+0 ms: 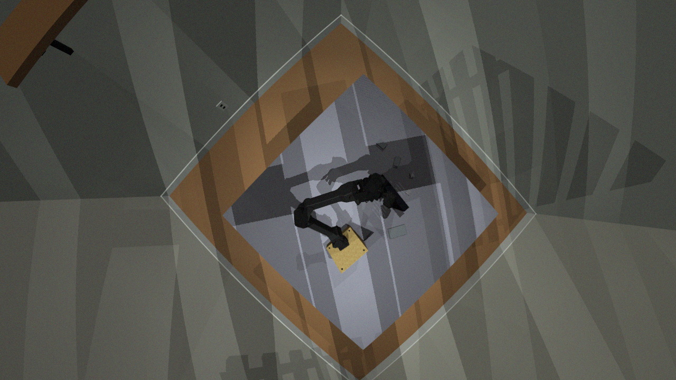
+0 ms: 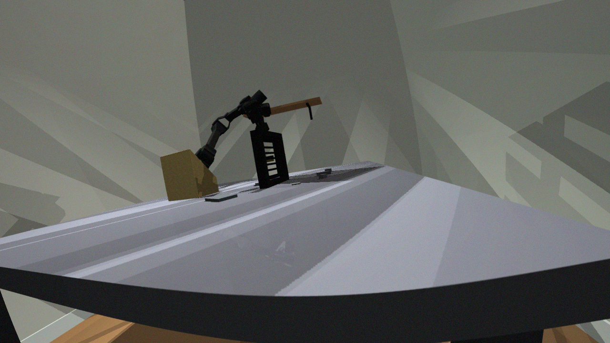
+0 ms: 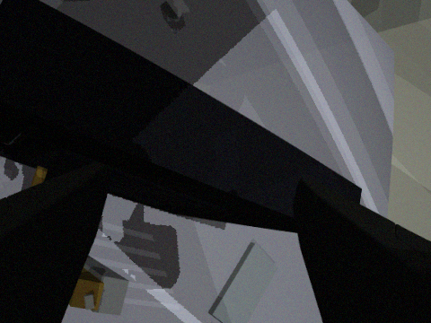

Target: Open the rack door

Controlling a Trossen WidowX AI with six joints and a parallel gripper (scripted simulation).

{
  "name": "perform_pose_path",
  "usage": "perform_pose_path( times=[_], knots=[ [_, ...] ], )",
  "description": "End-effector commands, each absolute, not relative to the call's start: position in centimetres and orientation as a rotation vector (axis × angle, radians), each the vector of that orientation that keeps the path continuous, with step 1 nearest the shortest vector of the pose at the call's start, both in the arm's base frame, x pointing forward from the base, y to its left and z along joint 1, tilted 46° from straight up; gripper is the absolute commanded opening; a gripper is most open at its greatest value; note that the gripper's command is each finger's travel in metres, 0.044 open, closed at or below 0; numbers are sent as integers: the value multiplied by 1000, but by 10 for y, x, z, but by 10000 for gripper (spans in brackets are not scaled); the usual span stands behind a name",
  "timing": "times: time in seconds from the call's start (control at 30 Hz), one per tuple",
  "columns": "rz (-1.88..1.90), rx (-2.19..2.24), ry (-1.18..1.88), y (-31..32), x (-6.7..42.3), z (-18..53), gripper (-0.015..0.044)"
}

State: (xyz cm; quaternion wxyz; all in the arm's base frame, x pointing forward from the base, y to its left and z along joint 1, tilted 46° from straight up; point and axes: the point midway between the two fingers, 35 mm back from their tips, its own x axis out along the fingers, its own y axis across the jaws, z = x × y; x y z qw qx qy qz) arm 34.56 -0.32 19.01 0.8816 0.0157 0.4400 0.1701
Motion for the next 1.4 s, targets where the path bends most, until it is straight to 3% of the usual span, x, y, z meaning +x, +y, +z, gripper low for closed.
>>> perform_pose_path(
  times=[0.0,0.67,1.37],
  knots=[
    [404,75,991,-4,342,186,283],
    [669,491,1365,-2,315,179,283],
    [693,539,1436,16,316,163,283]
  ],
)
